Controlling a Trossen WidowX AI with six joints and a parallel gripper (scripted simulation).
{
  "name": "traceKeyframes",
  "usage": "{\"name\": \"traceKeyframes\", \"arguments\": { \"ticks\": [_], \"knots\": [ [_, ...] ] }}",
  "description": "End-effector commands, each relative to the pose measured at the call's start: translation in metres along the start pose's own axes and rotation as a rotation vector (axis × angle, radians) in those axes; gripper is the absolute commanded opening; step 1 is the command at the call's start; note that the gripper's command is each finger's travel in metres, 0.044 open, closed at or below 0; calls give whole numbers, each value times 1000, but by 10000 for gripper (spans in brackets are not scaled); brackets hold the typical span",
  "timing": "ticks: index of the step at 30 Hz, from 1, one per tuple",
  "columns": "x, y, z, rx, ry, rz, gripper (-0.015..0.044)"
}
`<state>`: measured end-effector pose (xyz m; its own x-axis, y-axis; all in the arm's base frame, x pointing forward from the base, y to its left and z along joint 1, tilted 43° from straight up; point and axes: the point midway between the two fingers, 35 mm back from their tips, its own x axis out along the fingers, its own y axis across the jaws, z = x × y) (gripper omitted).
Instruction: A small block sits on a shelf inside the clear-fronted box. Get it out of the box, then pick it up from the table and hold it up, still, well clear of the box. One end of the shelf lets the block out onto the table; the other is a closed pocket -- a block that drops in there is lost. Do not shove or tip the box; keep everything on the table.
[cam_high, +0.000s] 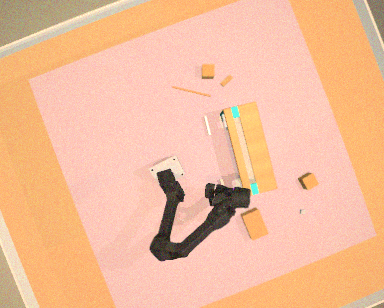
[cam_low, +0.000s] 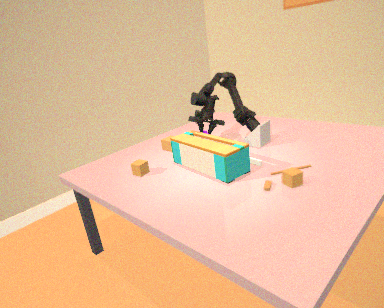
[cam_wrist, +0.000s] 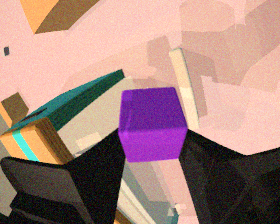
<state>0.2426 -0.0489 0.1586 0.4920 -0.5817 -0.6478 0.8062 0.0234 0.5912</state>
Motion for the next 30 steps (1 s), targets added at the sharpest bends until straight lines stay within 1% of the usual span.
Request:
{"name": "traceKeyframes", "arguments": {
  "ticks": [1,30],
  "knots": [
    [-3,1,-2,-155,-6,-1,0],
    [-23,-6,-15,-1413,-27,-49,0]
  ]
}}
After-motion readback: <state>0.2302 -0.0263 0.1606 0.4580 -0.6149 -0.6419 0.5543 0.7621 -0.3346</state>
